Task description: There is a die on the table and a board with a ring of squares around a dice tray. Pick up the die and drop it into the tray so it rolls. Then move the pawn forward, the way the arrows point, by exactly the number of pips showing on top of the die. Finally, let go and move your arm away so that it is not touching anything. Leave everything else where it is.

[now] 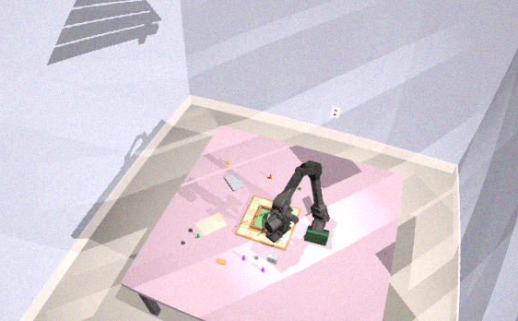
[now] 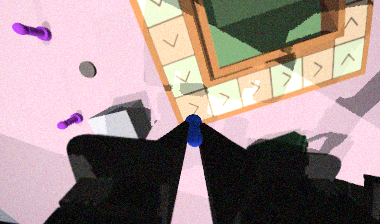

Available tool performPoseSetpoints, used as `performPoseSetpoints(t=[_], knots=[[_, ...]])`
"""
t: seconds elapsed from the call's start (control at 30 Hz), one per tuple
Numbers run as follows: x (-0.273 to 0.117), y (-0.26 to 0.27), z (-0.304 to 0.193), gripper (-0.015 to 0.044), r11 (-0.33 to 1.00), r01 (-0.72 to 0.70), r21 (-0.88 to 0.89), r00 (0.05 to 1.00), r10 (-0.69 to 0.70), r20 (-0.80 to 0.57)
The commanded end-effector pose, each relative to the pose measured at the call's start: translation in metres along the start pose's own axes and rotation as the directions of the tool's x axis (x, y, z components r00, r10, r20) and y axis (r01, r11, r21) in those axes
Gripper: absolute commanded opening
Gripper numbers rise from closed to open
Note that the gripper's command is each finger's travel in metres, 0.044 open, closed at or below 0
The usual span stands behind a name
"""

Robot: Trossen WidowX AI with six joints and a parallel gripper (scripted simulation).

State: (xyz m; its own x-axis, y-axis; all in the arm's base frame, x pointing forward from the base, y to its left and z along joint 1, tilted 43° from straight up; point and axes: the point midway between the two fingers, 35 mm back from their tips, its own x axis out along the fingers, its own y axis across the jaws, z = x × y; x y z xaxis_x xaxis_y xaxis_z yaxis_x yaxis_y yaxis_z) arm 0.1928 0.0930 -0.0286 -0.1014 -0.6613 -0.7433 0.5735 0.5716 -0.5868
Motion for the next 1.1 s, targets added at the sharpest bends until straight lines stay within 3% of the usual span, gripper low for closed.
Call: performPoseSetpoints(t=[0.0,0.27,1.07], knots=[[-0.025,0.001,0.000,0.0000,1.000,-0.011,0.008,1.000,0.011,-0.004],[-0.062,-0.007,-0.001,0.0000,1.000,-0.008,0.008,1.000,0.008,-0.004],[-0.029,-0.089,0.059,0.0000,1.000,-0.026,0.001,1.000,0.026,-0.009]])
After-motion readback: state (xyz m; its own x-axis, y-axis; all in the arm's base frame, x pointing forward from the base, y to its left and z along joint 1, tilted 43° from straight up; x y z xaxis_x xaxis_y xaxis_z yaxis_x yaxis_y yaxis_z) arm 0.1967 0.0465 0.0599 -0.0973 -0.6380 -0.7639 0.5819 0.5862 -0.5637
